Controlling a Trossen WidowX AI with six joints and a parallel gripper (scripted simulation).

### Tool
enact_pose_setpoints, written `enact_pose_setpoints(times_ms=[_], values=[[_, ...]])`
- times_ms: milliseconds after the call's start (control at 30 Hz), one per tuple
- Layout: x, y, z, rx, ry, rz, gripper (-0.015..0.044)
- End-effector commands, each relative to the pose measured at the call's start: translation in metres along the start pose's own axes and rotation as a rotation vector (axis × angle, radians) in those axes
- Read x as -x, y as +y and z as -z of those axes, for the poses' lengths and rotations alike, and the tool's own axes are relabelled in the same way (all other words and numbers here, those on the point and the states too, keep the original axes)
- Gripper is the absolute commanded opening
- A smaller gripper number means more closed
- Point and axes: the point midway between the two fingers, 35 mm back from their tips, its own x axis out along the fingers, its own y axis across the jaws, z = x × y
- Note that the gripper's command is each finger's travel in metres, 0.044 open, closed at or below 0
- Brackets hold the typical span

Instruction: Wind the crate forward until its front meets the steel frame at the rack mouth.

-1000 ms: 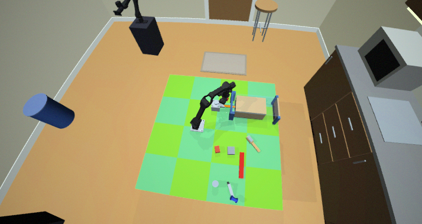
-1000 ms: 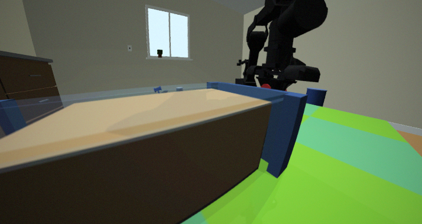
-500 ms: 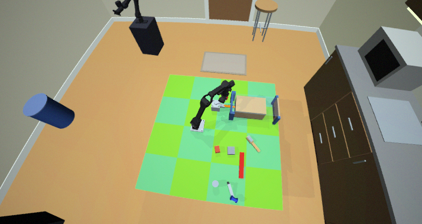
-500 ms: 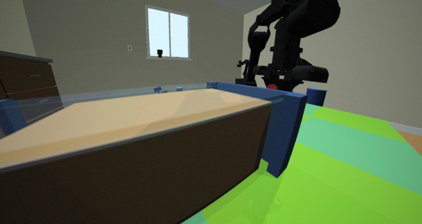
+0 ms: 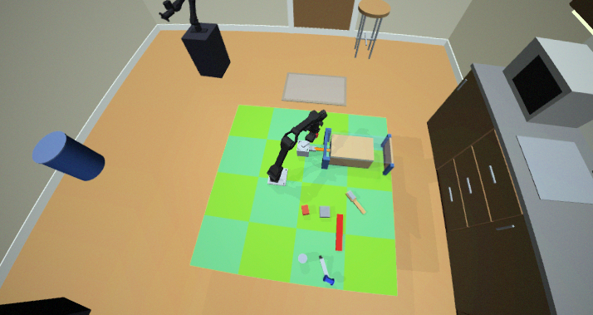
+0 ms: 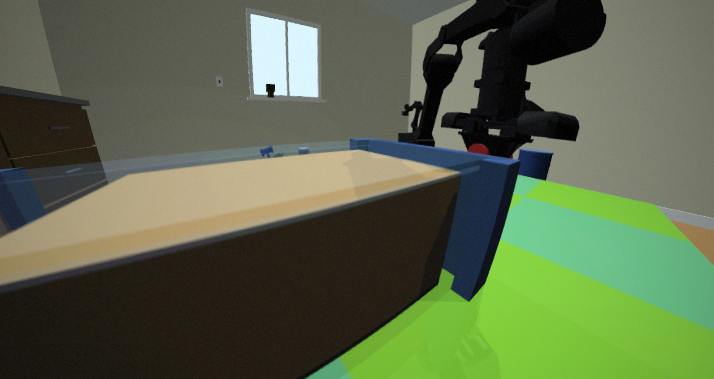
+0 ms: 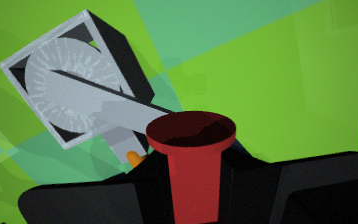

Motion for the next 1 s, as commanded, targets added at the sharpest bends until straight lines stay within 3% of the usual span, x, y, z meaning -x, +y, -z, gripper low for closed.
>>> enact_pose_setpoints(times_ms=[0,967], values=[[0.001,-0.006,-0.021,0.019,-0.035,0.012,0.0],[0.002,-0.008,-0.055,0.019,-0.039,0.013,0.0]])
